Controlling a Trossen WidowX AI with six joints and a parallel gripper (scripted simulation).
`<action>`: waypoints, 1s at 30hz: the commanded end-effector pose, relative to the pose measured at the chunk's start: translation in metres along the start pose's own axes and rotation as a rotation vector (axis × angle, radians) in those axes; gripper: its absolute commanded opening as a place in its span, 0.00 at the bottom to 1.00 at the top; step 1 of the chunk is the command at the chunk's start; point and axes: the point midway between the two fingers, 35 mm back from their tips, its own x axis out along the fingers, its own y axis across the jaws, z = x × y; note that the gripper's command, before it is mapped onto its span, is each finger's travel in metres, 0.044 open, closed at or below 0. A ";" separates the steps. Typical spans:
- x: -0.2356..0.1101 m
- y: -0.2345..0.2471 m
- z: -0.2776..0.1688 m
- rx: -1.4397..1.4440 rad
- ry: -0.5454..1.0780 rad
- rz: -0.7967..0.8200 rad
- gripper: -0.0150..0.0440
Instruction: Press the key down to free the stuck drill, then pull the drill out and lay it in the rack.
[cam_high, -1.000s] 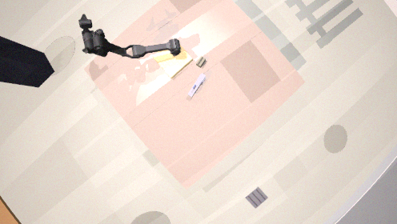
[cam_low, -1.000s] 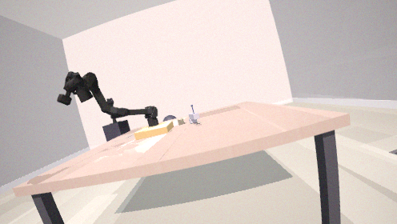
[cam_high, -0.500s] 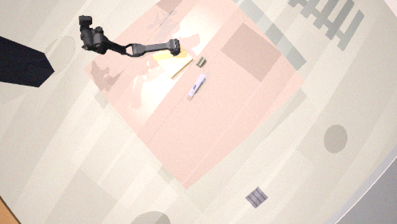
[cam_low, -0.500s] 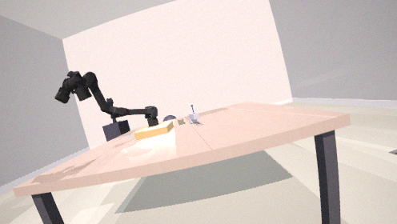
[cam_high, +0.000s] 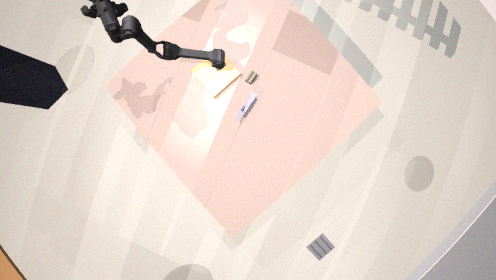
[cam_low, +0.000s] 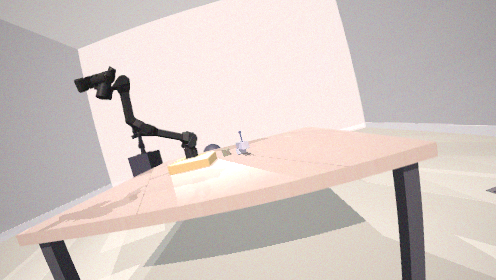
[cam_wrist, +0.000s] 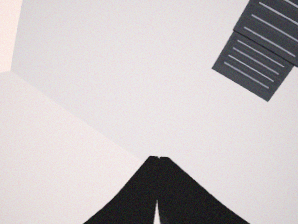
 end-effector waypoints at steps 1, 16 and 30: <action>0.003 0.051 -0.030 0.170 0.098 0.043 0.25; -0.040 0.249 -0.099 0.721 0.537 0.247 0.25; -0.166 0.428 -0.095 1.063 1.028 0.512 0.25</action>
